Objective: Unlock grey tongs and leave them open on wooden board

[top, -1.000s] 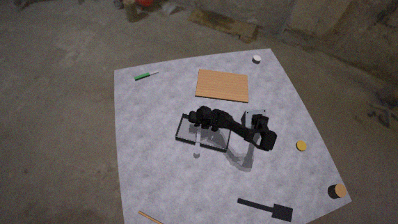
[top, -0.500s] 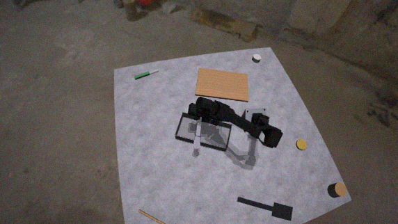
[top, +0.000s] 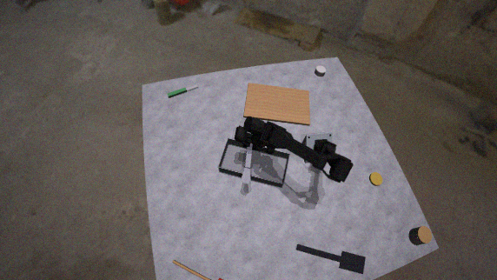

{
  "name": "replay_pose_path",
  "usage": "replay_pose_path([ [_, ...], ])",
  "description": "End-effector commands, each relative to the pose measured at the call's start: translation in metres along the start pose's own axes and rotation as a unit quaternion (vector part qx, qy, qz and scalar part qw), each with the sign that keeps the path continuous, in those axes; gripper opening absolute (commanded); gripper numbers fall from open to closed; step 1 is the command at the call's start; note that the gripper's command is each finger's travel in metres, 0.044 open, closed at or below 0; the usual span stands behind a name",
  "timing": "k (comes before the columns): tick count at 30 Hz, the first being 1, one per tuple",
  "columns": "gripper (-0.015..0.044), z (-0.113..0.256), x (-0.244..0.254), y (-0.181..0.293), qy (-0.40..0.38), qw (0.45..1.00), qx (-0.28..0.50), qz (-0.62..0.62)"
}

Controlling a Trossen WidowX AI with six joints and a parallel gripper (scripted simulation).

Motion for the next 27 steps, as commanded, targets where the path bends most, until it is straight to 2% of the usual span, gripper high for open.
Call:
replay_pose_path([
  [1,-0.0150,-0.0013,0.0026,-0.0008,0.018,1.000,0.003,0.002],
  [27,-0.0150,-0.0056,0.0076,-0.0019,0.179,0.983,0.042,0.004],
])
Point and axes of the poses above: the point midway between the two fingers, 35 mm back from their tips, its own z axis back along the fingers, its own x axis across the jaws, y = z × x, the point moved 2 cm from there along z, back along the fingers, and after that the axes turned 15 degrees about z, right-handed, at the moved point
